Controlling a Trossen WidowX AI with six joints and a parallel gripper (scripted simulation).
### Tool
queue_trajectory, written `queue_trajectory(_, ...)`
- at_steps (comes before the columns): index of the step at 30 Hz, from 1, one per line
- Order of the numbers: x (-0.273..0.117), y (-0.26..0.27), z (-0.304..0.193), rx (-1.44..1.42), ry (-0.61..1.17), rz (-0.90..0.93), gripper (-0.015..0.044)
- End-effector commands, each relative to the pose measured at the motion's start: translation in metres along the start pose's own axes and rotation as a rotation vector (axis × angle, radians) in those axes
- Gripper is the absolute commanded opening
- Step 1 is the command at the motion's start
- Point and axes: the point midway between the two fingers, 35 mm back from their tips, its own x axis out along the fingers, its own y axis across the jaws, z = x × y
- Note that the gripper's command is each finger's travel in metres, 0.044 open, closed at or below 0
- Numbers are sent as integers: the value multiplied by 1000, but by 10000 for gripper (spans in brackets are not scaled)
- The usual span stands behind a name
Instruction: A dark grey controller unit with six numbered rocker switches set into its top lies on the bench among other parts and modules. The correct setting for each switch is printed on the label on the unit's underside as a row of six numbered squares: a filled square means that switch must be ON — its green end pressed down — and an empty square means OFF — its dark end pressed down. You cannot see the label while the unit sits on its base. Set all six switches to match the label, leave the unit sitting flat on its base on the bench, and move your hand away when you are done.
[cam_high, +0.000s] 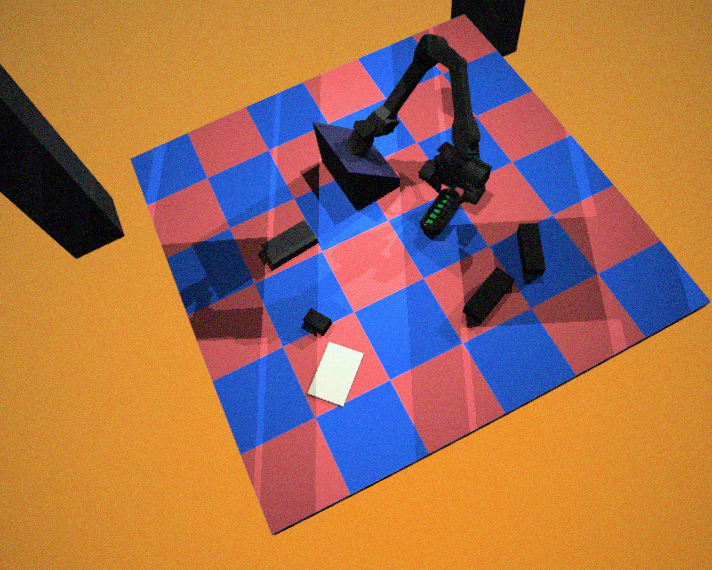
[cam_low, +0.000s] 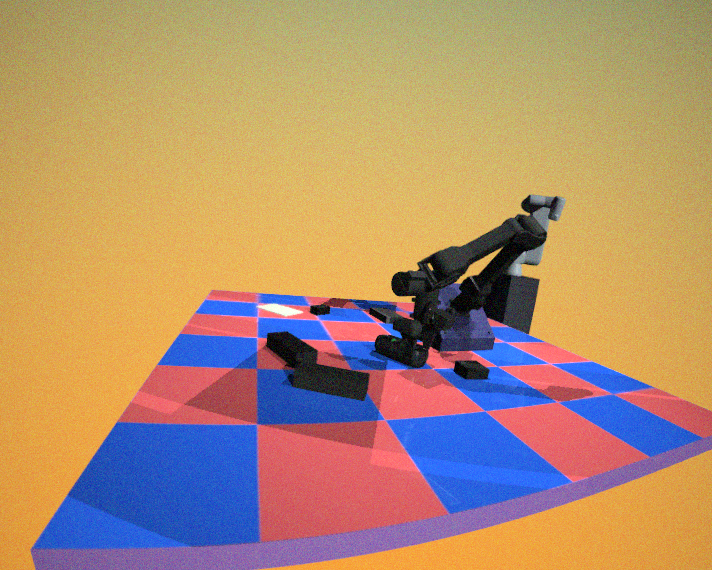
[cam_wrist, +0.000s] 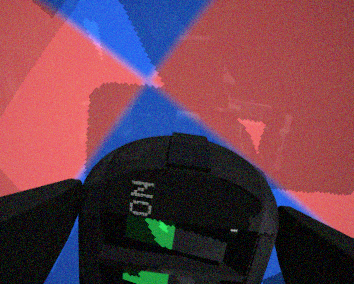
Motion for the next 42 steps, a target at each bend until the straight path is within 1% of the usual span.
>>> queue_trajectory(1,-1,-10,-4,-18,12,-14,0)
queue_trajectory(42,-3,-46,-19,-20,13,-15,0)
